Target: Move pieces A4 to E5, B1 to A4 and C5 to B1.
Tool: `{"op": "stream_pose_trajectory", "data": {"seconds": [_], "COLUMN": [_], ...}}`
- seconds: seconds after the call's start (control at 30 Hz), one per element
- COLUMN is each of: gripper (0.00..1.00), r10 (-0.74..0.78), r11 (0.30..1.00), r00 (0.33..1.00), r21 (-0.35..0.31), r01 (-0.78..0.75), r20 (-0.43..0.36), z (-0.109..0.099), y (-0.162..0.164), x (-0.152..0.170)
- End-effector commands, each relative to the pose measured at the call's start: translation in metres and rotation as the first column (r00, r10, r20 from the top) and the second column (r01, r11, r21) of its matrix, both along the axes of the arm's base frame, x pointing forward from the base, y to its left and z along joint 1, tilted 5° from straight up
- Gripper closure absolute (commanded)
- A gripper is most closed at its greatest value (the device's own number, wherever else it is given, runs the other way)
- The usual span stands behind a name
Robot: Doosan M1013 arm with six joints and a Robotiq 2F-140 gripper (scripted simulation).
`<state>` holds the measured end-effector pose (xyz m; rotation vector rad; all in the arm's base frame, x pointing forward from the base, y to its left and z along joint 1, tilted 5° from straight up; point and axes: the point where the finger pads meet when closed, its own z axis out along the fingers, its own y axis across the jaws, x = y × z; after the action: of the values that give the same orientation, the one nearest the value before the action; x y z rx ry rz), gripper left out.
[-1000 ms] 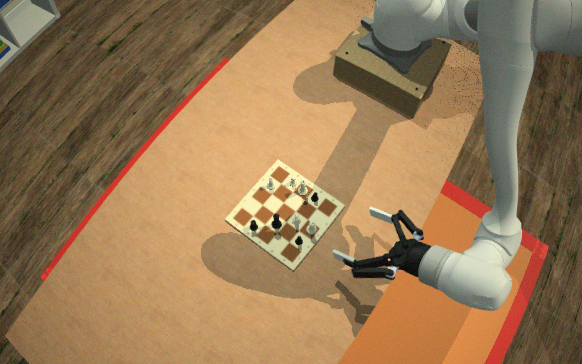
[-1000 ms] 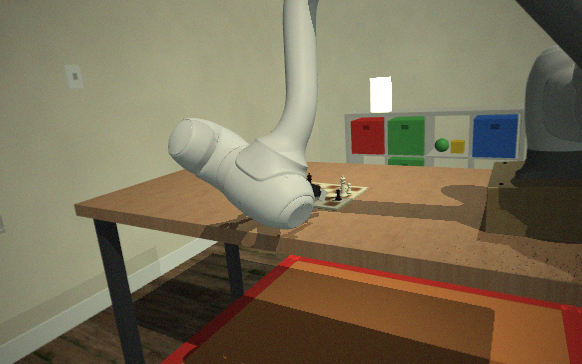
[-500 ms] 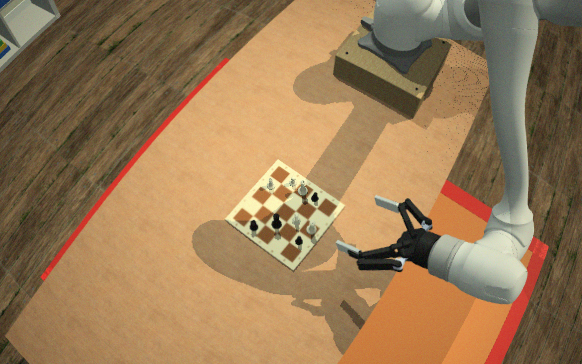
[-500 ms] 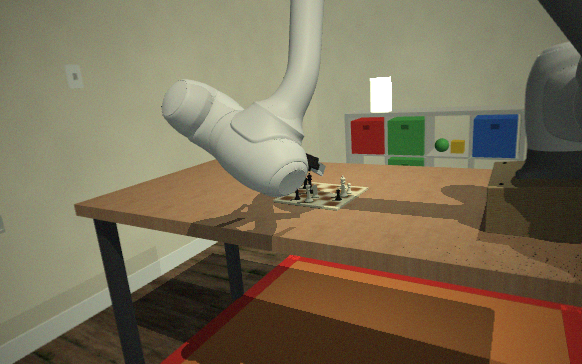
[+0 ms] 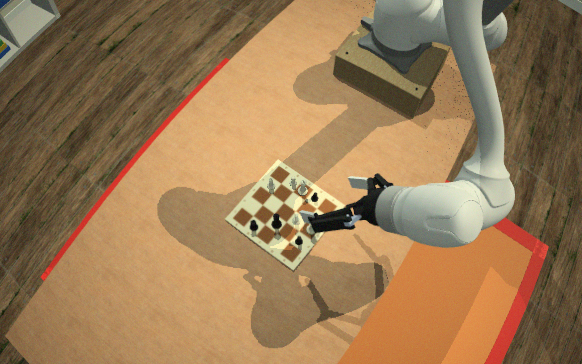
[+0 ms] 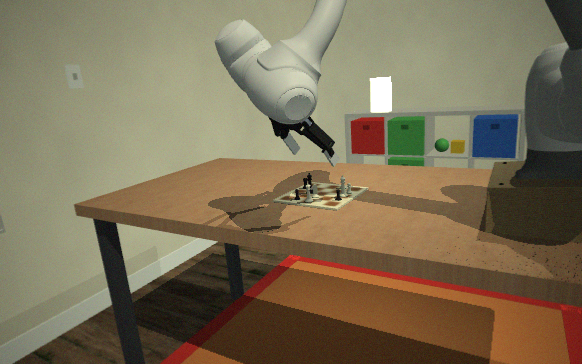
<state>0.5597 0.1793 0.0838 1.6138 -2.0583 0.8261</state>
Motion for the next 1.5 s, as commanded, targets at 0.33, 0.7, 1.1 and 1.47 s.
{"op": "stream_pose_trajectory", "data": {"seconds": [0.33,0.7,1.1,1.47], "gripper": [0.00,0.00,0.00,0.00], "r10": [-0.120,-0.178,-0.180,-0.108], "r11": [0.865,0.744,0.738,0.748], "r00": [0.992,0.983,0.983,0.994], "r21": [0.494,0.658,0.665,0.661], "r01": [0.086,0.113,0.113,0.060], "r20": [0.039,0.033,0.033,0.033], "z": [0.015,0.021,0.022,0.021], "y": [-0.120,-0.167,-0.169,-0.169], "x": [0.009,0.011,0.012,0.012]}}
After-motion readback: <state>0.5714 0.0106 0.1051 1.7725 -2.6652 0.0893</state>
